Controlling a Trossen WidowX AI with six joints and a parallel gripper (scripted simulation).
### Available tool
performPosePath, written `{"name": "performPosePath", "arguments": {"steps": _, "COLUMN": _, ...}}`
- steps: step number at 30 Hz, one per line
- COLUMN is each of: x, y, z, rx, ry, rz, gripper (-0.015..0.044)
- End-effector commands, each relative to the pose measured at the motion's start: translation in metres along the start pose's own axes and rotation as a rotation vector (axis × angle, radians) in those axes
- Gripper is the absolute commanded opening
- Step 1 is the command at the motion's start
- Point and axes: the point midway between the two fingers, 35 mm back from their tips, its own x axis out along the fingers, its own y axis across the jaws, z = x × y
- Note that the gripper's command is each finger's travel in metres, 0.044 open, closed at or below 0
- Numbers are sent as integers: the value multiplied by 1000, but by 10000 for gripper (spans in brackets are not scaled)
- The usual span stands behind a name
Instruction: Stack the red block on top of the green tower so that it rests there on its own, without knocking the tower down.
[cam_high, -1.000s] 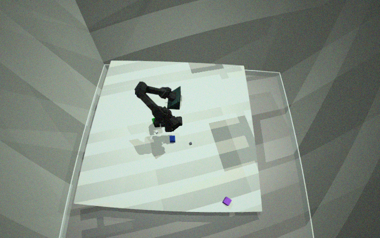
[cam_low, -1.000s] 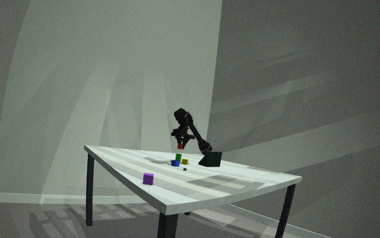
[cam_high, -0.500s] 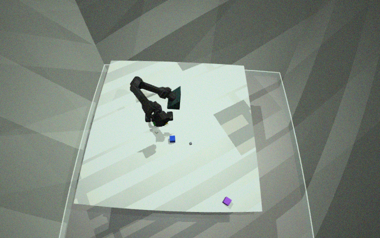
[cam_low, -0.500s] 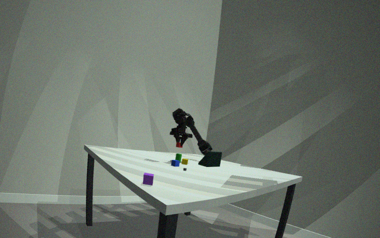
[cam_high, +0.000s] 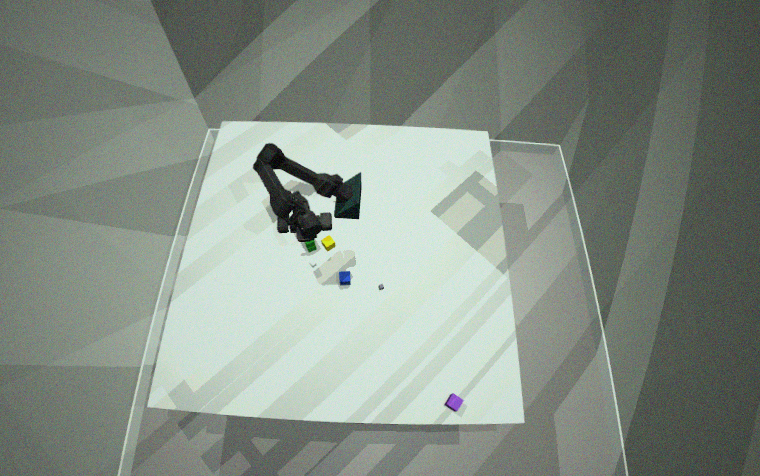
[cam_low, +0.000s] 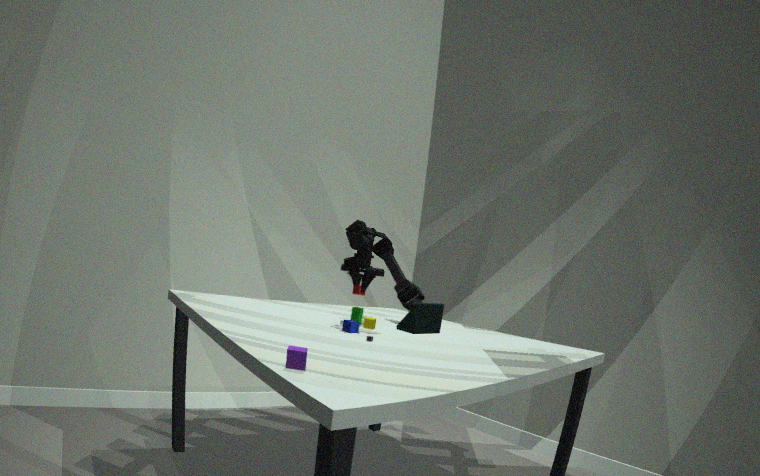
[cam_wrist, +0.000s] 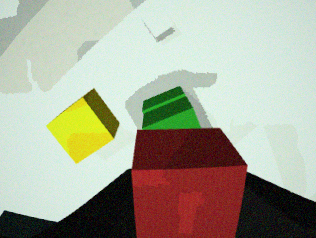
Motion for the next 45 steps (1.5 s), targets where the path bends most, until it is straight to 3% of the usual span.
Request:
{"name": "performPosePath", "arguments": {"steps": 1, "x": 2, "y": -5, "z": -8, "rx": -11, "ry": 3, "rz": -8, "gripper": 0}}
{"name": "performPosePath", "arguments": {"steps": 20, "x": 52, "y": -4, "z": -9, "rx": -10, "ry": 2, "rz": -9, "gripper": 0}}
{"name": "performPosePath", "arguments": {"steps": 45, "x": 53, "y": -4, "z": -9, "rx": -10, "ry": 2, "rz": -9, "gripper": 0}}
